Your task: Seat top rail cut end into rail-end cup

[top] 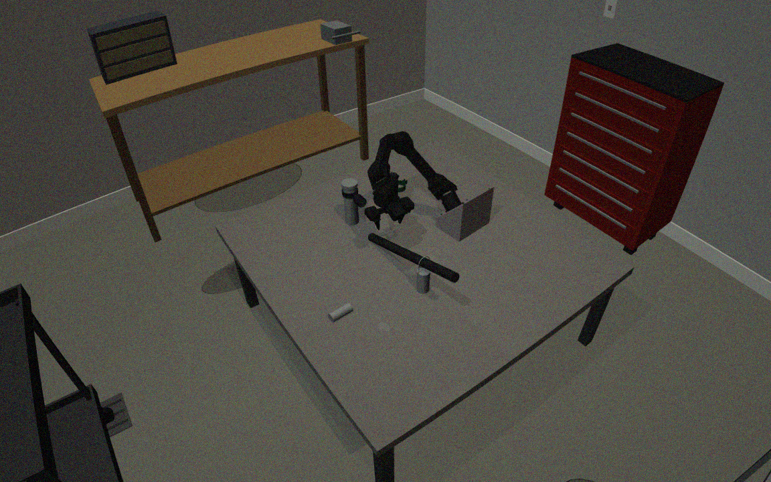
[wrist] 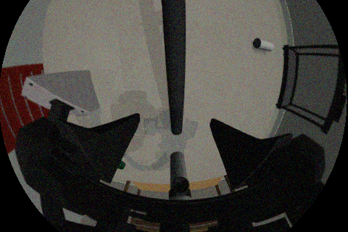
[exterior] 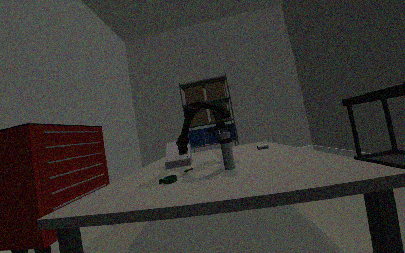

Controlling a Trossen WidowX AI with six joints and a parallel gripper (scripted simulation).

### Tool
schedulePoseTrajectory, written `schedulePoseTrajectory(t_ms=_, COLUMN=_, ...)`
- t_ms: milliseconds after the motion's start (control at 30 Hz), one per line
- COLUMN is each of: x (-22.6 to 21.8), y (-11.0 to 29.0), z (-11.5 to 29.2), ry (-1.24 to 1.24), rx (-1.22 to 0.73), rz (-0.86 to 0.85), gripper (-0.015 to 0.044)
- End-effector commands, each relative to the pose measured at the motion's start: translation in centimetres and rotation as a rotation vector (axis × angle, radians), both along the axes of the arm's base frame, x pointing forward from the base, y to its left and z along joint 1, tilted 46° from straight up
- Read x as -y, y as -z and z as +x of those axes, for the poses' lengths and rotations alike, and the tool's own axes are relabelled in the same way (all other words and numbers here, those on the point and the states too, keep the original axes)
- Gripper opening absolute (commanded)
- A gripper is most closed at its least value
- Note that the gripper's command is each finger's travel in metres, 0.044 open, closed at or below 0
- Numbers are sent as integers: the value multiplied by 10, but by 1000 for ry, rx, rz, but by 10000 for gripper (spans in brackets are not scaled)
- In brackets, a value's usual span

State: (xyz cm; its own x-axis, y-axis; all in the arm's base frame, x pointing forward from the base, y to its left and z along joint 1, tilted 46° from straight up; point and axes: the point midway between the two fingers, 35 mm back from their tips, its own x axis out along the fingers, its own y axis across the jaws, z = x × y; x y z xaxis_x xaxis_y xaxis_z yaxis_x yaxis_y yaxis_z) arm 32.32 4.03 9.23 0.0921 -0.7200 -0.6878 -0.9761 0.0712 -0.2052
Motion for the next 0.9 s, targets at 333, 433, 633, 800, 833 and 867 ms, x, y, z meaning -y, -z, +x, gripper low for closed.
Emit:
schedulePoseTrajectory(t_ms=333, x=12, y=15, z=0, ry=-48, rx=-111, rz=6, gripper=440)
schedulePoseTrajectory(t_ms=433, x=28, y=30, z=1, ry=-48, rx=-110, rz=4, gripper=440)
schedulePoseTrajectory(t_ms=633, x=32, y=34, z=1, ry=-48, rx=-109, rz=3, gripper=440)
schedulePoseTrajectory(t_ms=800, x=41, y=42, z=2, ry=-48, rx=-109, rz=3, gripper=440)
schedulePoseTrajectory(t_ms=833, x=41, y=42, z=2, ry=-48, rx=-109, rz=3, gripper=440)
schedulePoseTrajectory(t_ms=867, x=41, y=42, z=2, ry=-48, rx=-109, rz=3, gripper=440)
